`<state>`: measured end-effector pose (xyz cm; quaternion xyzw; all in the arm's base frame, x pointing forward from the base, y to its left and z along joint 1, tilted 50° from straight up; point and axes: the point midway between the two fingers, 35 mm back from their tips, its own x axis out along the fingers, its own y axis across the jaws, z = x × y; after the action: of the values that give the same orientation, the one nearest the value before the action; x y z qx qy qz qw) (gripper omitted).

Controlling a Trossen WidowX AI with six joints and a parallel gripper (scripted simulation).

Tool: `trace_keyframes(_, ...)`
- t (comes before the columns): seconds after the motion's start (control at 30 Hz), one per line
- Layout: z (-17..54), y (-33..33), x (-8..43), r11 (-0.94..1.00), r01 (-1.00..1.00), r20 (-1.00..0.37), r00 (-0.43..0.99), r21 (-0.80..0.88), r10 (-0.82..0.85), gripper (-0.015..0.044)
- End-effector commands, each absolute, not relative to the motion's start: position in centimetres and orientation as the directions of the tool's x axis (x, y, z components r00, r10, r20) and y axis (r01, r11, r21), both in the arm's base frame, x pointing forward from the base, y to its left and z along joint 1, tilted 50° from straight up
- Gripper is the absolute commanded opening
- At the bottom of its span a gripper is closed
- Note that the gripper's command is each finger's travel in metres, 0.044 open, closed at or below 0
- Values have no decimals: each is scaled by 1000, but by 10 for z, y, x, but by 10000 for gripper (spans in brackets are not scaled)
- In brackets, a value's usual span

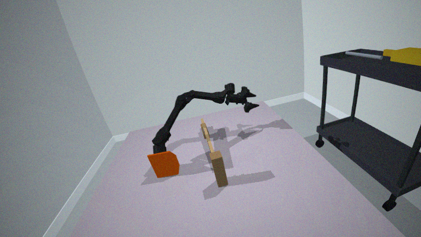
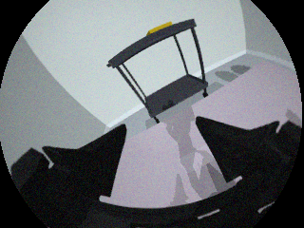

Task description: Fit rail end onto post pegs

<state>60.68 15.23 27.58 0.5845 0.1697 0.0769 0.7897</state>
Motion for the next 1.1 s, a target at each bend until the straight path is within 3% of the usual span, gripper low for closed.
trace_keyframes(0.0,205,129,583,696,58,-417,835,716,359,440)
trace_keyframes(0.27,153,104,552,882,-92,-585,716,462,381,440)
trace_keyframes(0.5,114,84,517,911,-306,-697,589,275,409,440)
trace_keyframes(0.77,78,66,471,803,-577,-780,430,149,454,440)
trace_keyframes(1.07,50,51,415,555,-826,-815,253,99,522,440)
